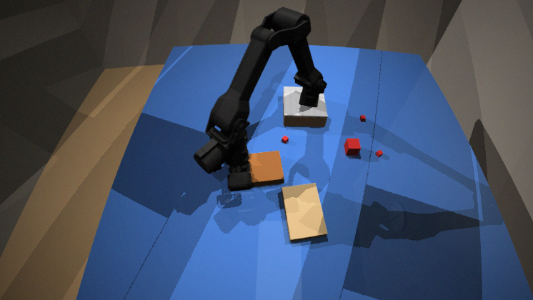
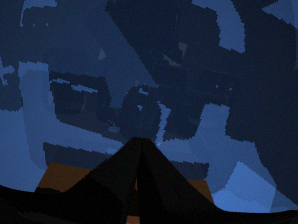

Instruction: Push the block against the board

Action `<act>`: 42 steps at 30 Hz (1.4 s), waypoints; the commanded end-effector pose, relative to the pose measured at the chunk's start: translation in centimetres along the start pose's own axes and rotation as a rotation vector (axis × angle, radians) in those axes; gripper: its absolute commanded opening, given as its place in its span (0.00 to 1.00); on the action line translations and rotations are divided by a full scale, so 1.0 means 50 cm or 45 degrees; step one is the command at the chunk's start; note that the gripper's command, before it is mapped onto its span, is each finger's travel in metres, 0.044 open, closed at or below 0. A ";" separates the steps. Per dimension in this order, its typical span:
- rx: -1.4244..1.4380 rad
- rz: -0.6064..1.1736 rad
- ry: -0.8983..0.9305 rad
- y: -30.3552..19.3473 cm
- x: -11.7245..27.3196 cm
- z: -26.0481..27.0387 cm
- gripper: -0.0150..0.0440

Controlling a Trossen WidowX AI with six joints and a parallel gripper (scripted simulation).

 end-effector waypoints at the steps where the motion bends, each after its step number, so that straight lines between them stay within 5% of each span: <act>1: 0.007 -0.009 0.017 0.000 0.000 0.003 0.25; 42: 0.007 -0.004 0.017 -0.070 0.001 -0.003 0.25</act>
Point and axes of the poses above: the point midway between the two fingers, 35 mm back from their tips, its own x axis back along the fingers, its own z axis across the jaws, y = z × x, the point moved 8 cm from there along x, back along the fingers, and after that the axes turned 13 degrees about -x, right-handed, at the moved point
